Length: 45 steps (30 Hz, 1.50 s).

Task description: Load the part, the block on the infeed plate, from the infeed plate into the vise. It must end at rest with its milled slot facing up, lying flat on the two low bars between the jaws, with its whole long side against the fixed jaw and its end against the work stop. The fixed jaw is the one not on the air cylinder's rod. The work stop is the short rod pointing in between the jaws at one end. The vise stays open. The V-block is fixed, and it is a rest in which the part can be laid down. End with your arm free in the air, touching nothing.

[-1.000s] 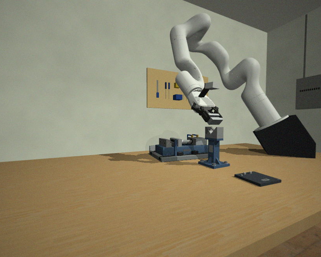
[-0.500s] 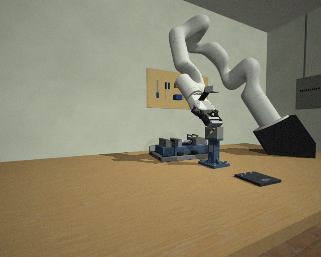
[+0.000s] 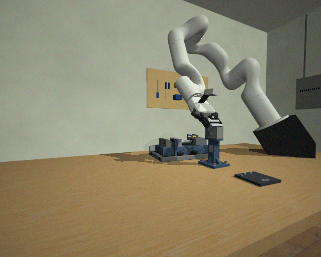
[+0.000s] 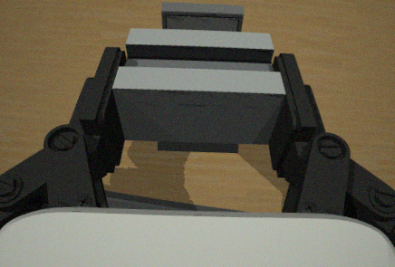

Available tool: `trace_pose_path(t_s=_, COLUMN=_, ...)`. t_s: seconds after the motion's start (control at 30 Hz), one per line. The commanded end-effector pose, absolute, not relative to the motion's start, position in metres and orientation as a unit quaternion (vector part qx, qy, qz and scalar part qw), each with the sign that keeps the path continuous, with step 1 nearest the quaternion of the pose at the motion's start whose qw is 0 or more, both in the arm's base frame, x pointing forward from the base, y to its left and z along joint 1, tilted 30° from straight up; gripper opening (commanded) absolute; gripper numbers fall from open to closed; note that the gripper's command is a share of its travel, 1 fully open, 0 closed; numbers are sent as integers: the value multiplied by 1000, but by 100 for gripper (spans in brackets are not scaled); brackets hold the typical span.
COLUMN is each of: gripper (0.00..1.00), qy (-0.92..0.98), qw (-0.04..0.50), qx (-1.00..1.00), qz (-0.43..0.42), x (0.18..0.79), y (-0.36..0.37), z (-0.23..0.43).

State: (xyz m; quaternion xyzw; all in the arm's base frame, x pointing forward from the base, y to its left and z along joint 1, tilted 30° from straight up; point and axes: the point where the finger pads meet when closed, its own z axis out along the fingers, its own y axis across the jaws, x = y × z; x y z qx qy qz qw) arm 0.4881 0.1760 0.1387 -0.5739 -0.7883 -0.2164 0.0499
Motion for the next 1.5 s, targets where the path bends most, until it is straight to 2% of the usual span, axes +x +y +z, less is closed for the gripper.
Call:
trace_pose_path(t_s=0.0, gripper=0, qy=-788, qw=50, qx=-574, qz=-217, x=490, y=175, z=137)
trace_pose_path(t_s=1.33, gripper=0, qy=-788, qw=50, qx=-574, qz=-217, x=491, y=174, z=132)
trace_pose_path(t_s=1.37, gripper=89, qy=-788, qw=50, qx=-574, qz=-217, x=491, y=174, z=132)
trace_pose_path(t_s=1.47, gripper=89, qy=-788, qw=50, qx=-574, qz=-217, x=491, y=174, z=132)
